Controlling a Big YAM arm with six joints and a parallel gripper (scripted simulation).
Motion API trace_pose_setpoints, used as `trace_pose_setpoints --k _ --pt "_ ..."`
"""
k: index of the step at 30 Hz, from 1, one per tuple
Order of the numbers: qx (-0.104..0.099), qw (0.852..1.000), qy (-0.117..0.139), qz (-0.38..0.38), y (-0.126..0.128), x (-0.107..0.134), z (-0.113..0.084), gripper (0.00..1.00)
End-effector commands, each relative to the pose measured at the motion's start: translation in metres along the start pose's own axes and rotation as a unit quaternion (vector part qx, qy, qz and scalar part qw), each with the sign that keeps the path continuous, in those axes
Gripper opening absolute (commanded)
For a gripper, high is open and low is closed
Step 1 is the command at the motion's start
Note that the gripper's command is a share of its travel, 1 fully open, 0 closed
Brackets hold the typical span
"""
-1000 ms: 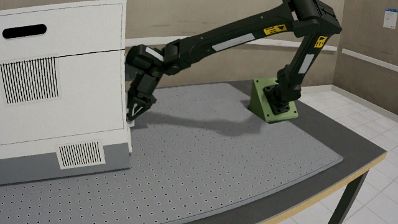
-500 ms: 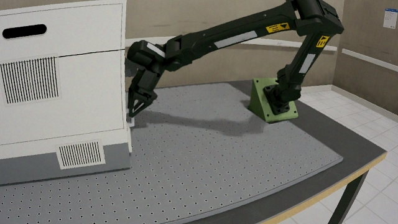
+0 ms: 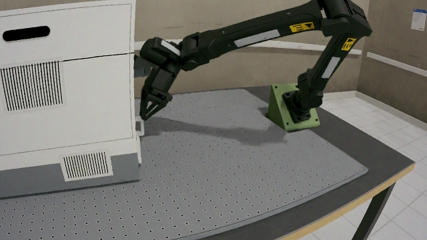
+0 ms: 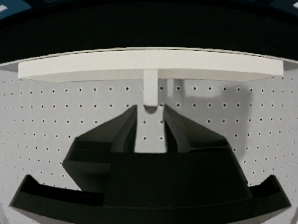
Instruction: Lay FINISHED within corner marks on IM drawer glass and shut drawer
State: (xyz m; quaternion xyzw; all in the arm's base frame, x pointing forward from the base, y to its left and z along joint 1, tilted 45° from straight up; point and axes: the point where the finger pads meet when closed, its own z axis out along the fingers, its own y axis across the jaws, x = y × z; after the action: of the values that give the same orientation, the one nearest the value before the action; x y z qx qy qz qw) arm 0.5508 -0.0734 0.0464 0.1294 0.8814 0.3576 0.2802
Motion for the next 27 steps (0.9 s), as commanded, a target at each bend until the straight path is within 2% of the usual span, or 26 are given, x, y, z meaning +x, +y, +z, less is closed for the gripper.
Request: trace_pose_setpoints --k 1,4,5,8,18,21,22,24,27 --pt "0.002 1.0 -0.007 -0.006 -0.002 -0.003 -0.015 0.26" --pt "0.002 1.0 -0.007 -0.007 -0.002 -0.003 -0.016 0.26" --pt "0.0 1.0 0.01 0.0 -0.006 0.009 -0.002 0.26" --pt "0.002 1.0 -0.008 -0.006 -0.003 -0.003 -0.022 0.26" --pt "0.002 1.0 -0.007 -0.006 -0.002 -0.002 -0.035 0.26" --pt "0.002 1.0 -0.005 -0.006 -0.002 0.0 -0.034 0.26" --pt "0.0 1.0 0.008 -0.001 -0.005 0.009 -0.024 0.26" --pt "0.003 1.0 -0.006 -0.004 -0.004 0.0 -0.039 0.26" --pt "0.002 1.0 -0.007 -0.006 -0.002 -0.001 -0.044 0.26"
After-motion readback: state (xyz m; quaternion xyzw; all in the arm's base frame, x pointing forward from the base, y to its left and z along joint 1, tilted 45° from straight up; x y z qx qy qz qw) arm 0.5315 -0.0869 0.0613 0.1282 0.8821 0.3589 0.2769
